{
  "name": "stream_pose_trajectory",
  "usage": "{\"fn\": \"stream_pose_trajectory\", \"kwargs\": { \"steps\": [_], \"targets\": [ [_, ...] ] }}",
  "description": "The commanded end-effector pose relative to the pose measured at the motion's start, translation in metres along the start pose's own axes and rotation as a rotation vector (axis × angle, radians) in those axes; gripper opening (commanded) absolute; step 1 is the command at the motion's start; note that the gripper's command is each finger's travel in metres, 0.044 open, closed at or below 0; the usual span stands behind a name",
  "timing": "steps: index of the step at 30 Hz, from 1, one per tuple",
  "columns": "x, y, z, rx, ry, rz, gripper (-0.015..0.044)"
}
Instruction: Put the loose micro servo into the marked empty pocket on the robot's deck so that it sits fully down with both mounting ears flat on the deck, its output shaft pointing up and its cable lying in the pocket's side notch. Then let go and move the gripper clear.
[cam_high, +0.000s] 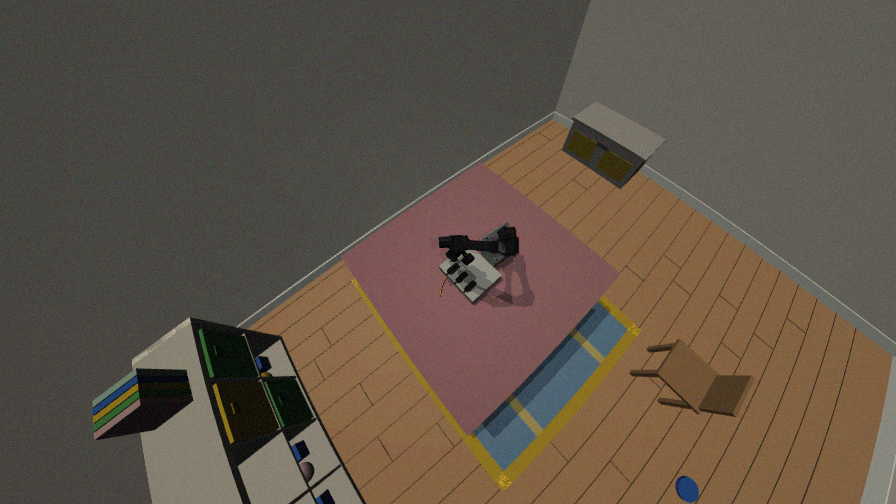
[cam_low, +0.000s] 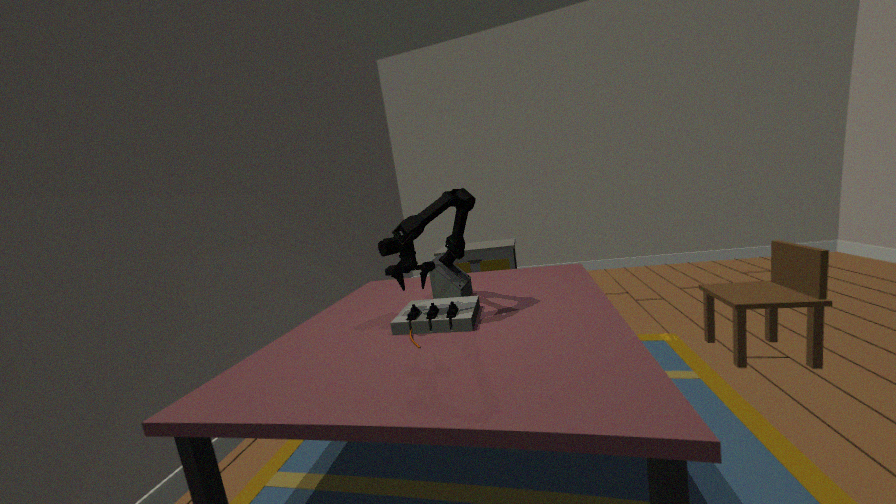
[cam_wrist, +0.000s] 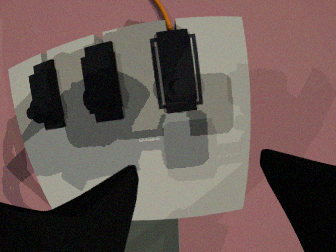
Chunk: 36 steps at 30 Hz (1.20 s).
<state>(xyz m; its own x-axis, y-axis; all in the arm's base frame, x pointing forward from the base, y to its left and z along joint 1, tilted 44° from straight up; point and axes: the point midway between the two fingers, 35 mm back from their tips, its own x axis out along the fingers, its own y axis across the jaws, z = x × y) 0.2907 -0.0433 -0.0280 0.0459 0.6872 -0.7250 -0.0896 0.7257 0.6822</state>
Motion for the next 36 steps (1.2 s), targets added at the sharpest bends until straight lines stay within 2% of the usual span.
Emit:
{"fn": "stream_pose_trajectory", "kwargs": {
  "steps": [1,8,15,36],
  "targets": [
    [-0.020,0.004,-0.040,-0.001,0.003,0.002,0.0440],
    [-0.023,0.004,-0.040,-0.001,0.002,0.002,0.0440],
    [-0.064,0.004,-0.038,0.004,-0.003,0.003,0.0440],
    [-0.064,0.004,-0.038,0.004,-0.003,0.003,0.0440]
  ]
}}
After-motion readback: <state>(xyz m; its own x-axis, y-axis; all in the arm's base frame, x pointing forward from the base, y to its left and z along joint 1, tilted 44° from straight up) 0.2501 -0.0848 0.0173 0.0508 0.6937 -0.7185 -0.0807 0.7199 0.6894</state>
